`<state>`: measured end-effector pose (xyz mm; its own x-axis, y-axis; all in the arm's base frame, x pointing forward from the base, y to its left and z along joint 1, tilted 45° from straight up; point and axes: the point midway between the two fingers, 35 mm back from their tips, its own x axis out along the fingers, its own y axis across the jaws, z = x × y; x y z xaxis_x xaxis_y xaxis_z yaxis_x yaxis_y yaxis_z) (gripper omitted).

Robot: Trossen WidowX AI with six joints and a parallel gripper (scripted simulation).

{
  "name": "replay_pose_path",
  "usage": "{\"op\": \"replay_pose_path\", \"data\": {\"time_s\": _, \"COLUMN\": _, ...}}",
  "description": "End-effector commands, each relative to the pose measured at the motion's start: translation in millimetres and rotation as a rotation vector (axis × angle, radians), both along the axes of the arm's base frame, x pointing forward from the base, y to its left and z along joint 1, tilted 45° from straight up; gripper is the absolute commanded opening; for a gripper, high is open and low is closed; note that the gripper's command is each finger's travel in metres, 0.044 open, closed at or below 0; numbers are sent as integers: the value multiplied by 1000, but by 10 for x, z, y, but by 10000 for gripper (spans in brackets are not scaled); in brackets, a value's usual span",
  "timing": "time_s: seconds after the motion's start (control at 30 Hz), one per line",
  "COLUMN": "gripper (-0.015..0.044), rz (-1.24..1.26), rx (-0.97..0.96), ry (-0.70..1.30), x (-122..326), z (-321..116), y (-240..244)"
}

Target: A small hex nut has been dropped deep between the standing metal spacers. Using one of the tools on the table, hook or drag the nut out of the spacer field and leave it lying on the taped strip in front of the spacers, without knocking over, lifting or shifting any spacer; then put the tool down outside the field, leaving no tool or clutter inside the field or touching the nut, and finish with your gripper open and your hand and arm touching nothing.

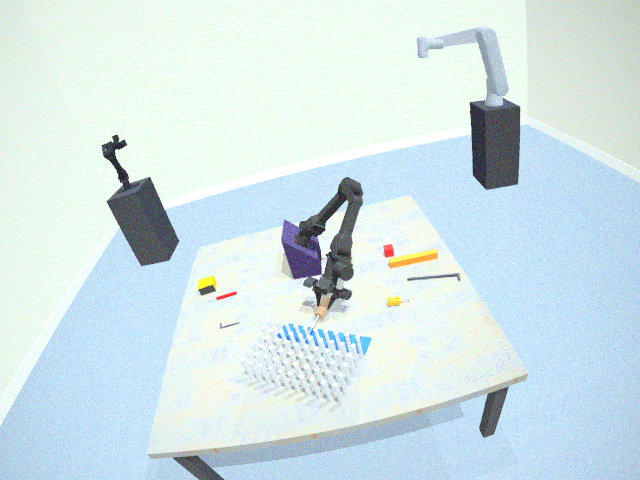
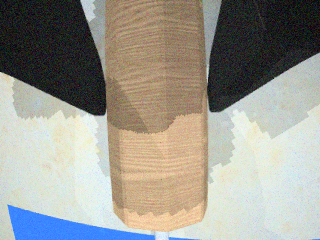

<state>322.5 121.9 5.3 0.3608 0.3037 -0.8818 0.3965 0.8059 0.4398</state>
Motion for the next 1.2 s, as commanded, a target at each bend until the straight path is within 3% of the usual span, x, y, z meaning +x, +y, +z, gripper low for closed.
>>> {"op": "replay_pose_path", "data": {"time_s": 0.0, "gripper": 0, "rz": 3, "rx": 1, "ry": -7, "x": 46, "z": 2, "y": -1}}
{"op": "replay_pose_path", "data": {"time_s": 1.17, "gripper": 0, "rz": 3, "rx": 2, "ry": -9, "x": 274, "z": -64, "y": -76}}
